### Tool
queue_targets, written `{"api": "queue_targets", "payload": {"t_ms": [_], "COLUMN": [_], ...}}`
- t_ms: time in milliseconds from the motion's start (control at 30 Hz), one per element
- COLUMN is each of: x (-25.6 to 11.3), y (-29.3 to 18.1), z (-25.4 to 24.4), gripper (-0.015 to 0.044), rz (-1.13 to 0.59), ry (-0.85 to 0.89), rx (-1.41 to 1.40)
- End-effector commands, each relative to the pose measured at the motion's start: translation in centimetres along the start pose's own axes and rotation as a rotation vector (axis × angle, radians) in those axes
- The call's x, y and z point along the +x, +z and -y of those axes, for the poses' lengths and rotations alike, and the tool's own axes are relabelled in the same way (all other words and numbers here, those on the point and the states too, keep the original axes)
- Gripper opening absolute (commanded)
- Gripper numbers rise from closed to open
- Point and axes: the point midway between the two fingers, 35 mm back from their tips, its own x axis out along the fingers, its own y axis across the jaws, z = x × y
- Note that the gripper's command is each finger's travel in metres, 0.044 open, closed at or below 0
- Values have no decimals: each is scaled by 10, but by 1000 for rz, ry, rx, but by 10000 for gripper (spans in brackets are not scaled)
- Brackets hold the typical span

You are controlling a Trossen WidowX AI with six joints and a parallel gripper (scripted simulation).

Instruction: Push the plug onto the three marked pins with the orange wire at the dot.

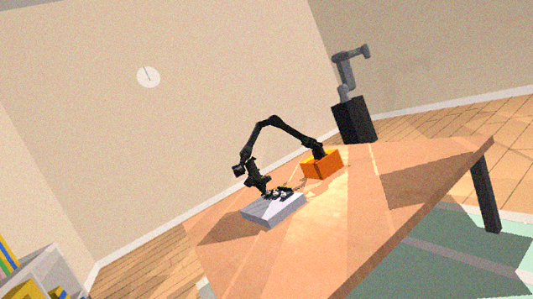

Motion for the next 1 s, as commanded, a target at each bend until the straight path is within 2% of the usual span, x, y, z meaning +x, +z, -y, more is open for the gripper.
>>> {"api": "queue_targets", "payload": {"t_ms": [0, 267, 967], "x": [-36, -44, -53], "y": [4, 1, -43], "z": [2, -6, -97], "gripper": [0, 0, 0], "rz": [25, 25, 20], "ry": [-14, -13, -3], "rx": [-4, 0, 54]}}
